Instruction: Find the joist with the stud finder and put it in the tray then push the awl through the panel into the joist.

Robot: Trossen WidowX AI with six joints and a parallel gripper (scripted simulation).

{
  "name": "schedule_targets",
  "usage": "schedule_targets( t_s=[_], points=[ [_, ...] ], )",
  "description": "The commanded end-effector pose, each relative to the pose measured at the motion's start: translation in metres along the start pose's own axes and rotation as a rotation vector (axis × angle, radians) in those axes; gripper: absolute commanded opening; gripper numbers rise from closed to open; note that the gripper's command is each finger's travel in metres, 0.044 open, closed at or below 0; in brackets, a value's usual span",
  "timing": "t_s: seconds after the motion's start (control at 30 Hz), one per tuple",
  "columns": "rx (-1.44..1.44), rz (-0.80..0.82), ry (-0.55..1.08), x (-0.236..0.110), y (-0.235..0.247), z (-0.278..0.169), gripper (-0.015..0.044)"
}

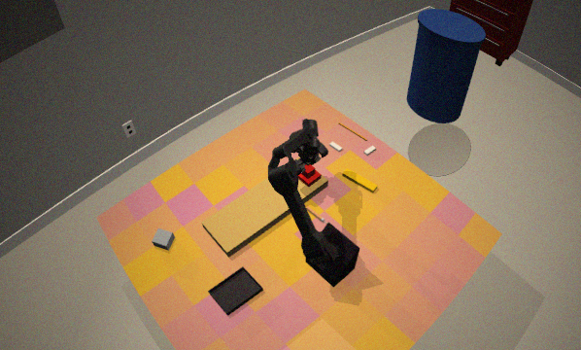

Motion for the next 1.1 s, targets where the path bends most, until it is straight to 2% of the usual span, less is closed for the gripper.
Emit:
schedule_targets(
  t_s=[0.0,0.37,1.07],
  points=[
    [0.005,0.006,-0.003,0.007,0.001,-0.002,0.0000],
    [0.005,0.006,-0.003,0.014,0.003,-0.004,0.0000],
    [0.007,0.009,-0.004,0.014,0.049,0.009,0.0000]
  ],
)
Point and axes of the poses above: the point midway between the two fingers, 35 mm back from their tips, its own x axis out along the fingers, its own y axis across the jaws, z = x × y, the point moved 10 cm from there along -x, back along the fingers, and after that the axes turned 15 degrees about -x, right-handed, at the moved point
